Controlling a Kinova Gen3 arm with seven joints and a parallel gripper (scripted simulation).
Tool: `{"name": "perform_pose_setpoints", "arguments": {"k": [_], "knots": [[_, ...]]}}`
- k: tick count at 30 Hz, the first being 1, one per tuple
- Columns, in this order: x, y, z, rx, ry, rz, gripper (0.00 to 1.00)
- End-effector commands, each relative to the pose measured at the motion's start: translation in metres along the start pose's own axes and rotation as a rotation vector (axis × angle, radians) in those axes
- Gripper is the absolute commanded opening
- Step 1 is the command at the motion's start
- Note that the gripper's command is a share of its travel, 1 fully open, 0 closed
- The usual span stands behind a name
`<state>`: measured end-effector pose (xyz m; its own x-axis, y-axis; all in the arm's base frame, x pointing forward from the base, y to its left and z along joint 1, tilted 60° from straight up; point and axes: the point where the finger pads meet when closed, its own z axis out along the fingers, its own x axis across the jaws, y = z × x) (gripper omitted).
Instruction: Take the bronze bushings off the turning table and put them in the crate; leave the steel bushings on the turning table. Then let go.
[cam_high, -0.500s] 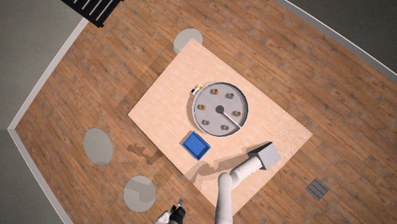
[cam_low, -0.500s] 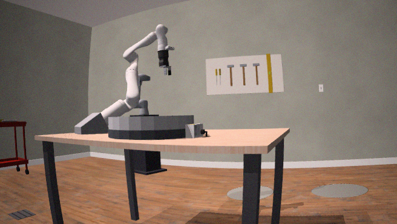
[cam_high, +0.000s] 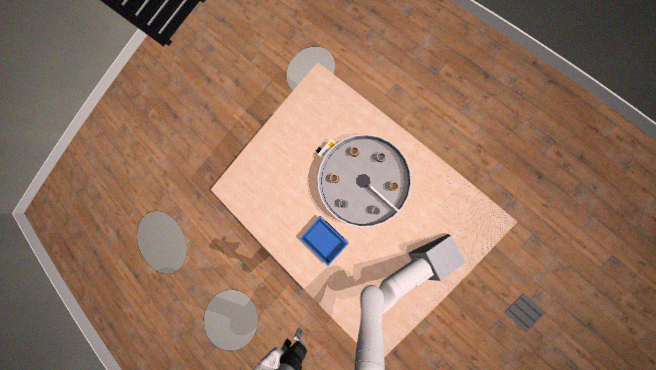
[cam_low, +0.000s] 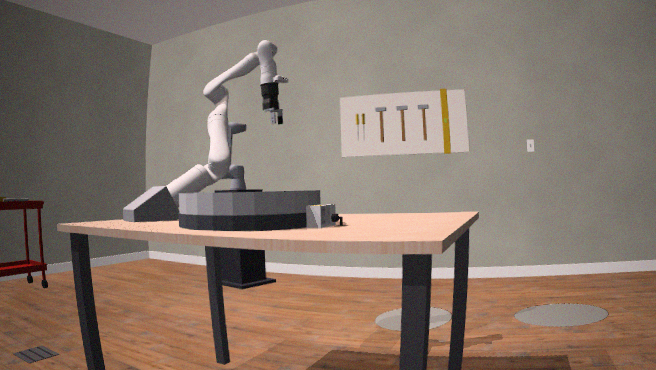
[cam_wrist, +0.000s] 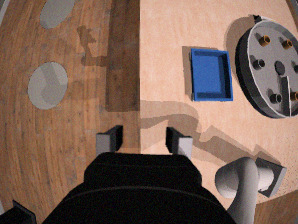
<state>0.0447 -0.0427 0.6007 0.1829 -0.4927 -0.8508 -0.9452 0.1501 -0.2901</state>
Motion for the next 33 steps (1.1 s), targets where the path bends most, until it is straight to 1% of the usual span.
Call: {"name": "perform_pose_setpoints", "arguments": {"k": [1,2,7,19,24,33], "knots": [[0.0,0.0,0.0,0.001,-0.001,0.0,1.0],[0.0,0.0,0.0,0.001,-0.001,0.0,1.0],[0.047,-0.026,-0.003,0.001,-0.001,0.0,1.0],[0.047,-0.026,-0.003,0.001,-0.001,0.0,1.0],[0.094,-0.051,-0.005,0.002,-0.001,0.0,1.0],[0.094,-0.051,-0.005,0.002,-0.001,0.0,1.0]]}}
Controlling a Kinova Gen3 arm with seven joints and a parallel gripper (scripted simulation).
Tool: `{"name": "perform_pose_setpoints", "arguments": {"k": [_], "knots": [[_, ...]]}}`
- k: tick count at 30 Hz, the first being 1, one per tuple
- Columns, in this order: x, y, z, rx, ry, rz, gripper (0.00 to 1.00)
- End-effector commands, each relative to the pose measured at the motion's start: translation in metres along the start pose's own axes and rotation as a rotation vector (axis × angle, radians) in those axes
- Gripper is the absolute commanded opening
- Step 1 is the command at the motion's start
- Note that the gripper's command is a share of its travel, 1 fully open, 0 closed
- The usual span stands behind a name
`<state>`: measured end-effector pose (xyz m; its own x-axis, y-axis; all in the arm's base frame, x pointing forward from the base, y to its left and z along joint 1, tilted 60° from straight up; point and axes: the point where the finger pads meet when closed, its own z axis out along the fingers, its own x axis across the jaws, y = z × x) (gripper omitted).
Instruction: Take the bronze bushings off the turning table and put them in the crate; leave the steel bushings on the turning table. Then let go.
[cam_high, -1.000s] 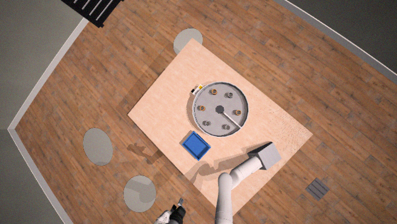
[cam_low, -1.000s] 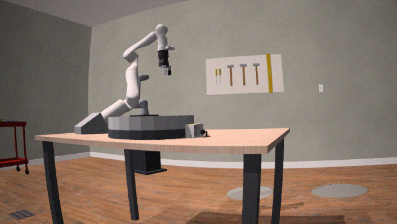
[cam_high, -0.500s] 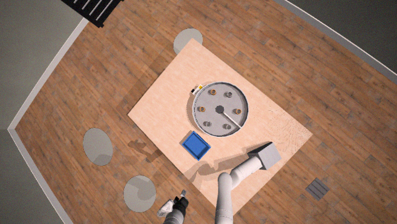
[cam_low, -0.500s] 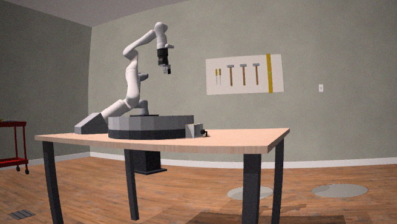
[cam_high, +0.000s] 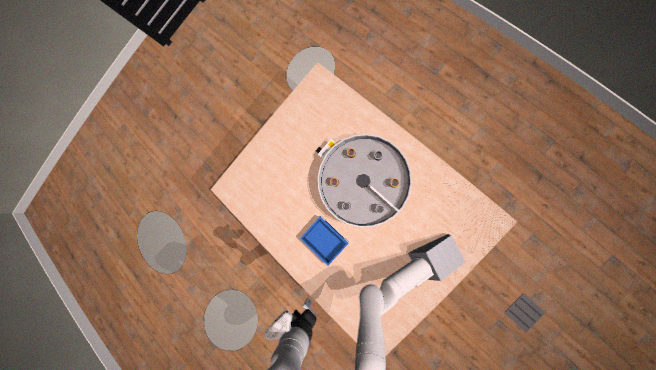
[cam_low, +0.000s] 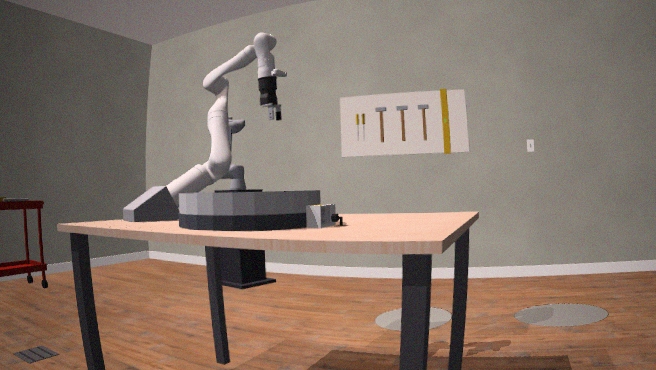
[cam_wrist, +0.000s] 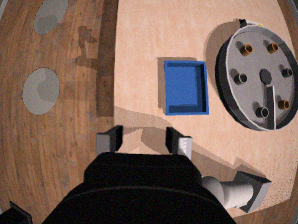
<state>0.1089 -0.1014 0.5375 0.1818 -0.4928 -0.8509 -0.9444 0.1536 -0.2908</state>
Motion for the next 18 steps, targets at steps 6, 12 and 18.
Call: {"name": "perform_pose_setpoints", "arguments": {"k": [6,12,18], "knots": [[0.028,-0.016,-0.001,-0.001,-0.001,-0.001,1.0],[0.047,-0.026,-0.002,-0.001,-0.001,-0.001,1.0],[0.047,-0.026,-0.002,-0.001,-0.001,-0.001,1.0]]}}
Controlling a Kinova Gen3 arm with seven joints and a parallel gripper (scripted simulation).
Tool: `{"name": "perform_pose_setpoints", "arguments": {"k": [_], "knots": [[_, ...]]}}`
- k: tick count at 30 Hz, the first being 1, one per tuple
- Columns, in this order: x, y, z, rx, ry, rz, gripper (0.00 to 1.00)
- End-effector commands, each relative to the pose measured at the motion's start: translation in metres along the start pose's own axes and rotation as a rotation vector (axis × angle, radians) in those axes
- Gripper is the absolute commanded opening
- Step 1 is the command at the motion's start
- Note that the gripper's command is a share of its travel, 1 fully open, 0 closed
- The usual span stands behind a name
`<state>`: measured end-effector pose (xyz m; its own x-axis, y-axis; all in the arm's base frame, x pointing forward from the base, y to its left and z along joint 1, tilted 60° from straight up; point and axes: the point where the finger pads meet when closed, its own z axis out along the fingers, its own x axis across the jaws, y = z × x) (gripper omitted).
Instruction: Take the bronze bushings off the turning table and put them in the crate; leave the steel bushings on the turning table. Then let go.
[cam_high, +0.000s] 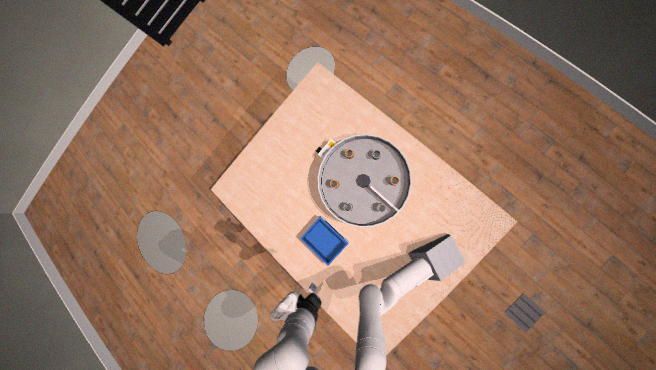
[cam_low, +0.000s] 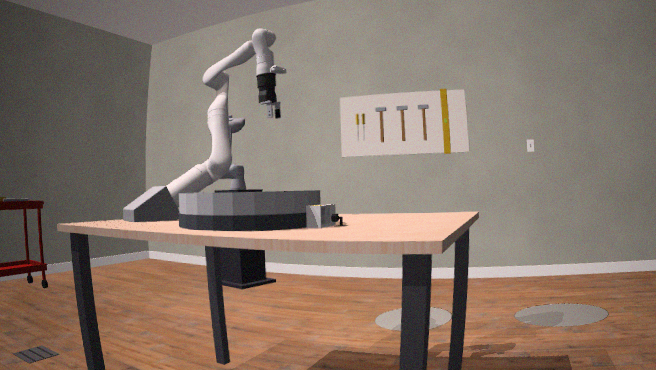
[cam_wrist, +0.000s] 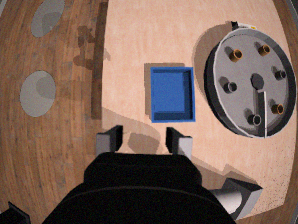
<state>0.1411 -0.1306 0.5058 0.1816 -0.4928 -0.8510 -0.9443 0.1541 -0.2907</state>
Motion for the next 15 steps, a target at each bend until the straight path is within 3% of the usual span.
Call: {"name": "perform_pose_setpoints", "arguments": {"k": [1,2,7,15], "knots": [[0.0,0.0,0.0,-0.001,-0.001,-0.001,1.0],[0.0,0.0,0.0,-0.001,-0.001,-0.001,1.0],[0.047,-0.026,-0.002,0.0,-0.001,-0.001,1.0],[0.047,-0.026,-0.002,0.0,-0.001,-0.001,1.0]]}}
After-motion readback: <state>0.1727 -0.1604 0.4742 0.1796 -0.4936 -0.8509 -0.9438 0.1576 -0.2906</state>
